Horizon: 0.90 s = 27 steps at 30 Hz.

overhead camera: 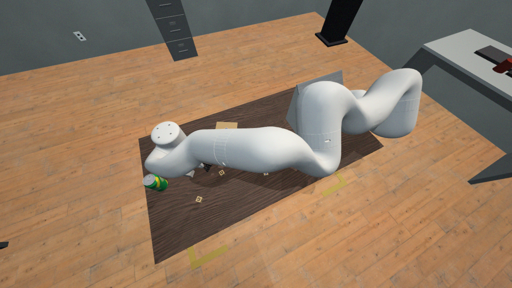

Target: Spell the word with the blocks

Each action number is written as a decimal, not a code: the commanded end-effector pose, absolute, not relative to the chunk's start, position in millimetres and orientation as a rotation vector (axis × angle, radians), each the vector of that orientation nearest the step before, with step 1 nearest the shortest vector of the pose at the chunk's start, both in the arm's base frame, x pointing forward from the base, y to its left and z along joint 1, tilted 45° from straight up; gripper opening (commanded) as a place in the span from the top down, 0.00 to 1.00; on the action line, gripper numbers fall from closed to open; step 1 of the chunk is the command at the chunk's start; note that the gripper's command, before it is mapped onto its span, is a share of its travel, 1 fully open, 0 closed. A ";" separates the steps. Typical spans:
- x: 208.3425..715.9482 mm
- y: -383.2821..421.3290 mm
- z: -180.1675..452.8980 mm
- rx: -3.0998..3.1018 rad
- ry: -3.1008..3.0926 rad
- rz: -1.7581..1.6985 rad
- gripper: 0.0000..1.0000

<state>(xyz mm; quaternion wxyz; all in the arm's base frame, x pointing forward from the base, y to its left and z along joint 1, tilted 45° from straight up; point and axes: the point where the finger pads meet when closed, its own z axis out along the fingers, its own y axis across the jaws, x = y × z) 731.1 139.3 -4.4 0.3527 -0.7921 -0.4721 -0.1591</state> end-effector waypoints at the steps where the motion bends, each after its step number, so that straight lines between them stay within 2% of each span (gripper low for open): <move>1: 696.4 120.0 -17.2 -2.061 -1.220 -0.442 0.00; 12: 641.6 100.3 -31.8 -2.066 -1.223 -0.432 0.00; 27: 641.1 100.1 -31.9 -2.066 -1.223 -0.432 0.00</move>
